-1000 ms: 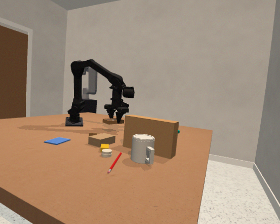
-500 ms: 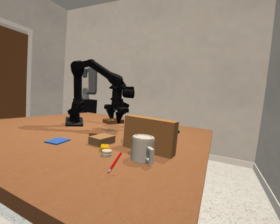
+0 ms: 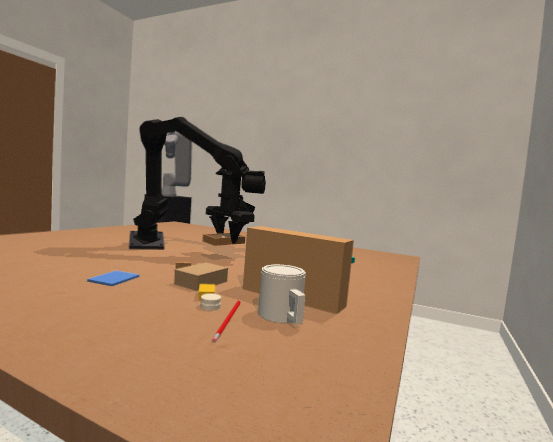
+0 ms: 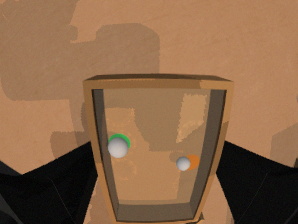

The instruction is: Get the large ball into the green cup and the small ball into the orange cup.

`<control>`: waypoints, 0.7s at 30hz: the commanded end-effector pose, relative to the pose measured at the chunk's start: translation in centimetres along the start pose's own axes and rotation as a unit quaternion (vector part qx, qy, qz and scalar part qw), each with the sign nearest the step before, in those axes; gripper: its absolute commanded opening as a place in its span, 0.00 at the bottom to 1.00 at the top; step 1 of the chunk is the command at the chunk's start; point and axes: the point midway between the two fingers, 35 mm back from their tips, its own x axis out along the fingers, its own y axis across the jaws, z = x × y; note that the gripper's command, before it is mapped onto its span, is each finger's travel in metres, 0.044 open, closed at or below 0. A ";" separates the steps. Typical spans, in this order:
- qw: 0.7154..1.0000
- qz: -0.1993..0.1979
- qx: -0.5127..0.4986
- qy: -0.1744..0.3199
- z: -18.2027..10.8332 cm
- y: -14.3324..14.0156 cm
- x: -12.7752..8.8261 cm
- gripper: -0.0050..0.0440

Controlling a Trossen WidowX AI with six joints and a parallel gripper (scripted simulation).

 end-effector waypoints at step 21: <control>1.000 -0.004 0.000 0.004 0.0 0.0 0.0 0.10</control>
